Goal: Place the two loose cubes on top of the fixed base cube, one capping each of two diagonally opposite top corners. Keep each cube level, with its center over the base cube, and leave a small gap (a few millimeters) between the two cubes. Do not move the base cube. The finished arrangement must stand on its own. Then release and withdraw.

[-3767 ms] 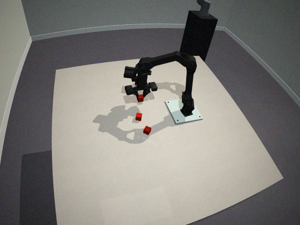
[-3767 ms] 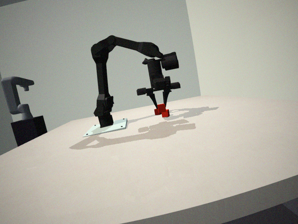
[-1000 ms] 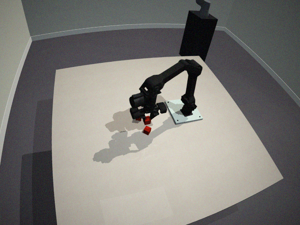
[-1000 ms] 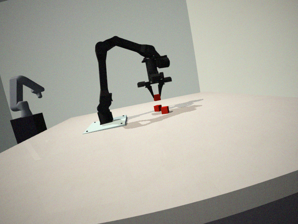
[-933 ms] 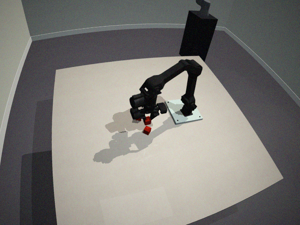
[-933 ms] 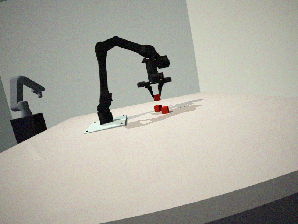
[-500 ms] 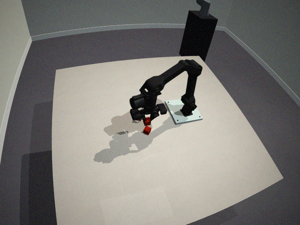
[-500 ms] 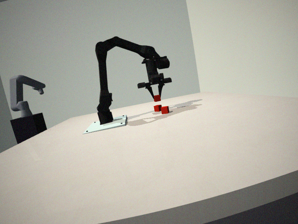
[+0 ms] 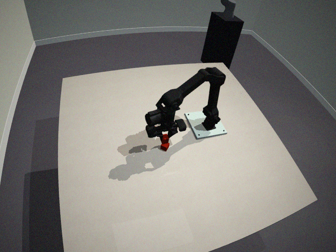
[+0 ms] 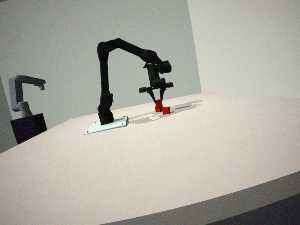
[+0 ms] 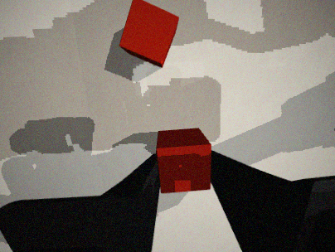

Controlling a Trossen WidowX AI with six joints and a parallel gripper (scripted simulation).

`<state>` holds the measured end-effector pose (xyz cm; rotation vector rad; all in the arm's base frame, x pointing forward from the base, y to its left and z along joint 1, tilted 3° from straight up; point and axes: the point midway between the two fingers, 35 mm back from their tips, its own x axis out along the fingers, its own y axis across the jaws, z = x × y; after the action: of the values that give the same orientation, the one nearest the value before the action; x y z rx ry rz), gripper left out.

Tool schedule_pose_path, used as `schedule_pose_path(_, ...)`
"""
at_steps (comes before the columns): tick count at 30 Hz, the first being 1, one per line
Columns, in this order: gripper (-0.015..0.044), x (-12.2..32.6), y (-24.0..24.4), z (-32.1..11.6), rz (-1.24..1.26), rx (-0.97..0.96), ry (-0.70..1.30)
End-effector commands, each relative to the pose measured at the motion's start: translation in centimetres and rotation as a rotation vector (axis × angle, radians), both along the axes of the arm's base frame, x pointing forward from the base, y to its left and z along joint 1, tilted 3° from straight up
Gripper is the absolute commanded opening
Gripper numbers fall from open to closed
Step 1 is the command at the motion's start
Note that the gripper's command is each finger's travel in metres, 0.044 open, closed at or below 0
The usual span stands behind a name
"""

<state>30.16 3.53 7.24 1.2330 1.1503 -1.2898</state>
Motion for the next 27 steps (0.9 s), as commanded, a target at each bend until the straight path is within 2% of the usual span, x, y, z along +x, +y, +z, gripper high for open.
schedule_pose_path(1,0.0105,0.01,0.04,-0.15,-0.003,0.004,-0.001)
schedule_pose_path(19,0.0105,0.01,0.04,-0.29,-0.002,0.004,-0.001)
schedule_pose_path(23,0.0205,0.01,0.04,-0.29,-0.002,0.004,-0.001)
schedule_pose_path(27,0.0205,0.01,0.04,-0.29,-0.002,0.004,-0.001)
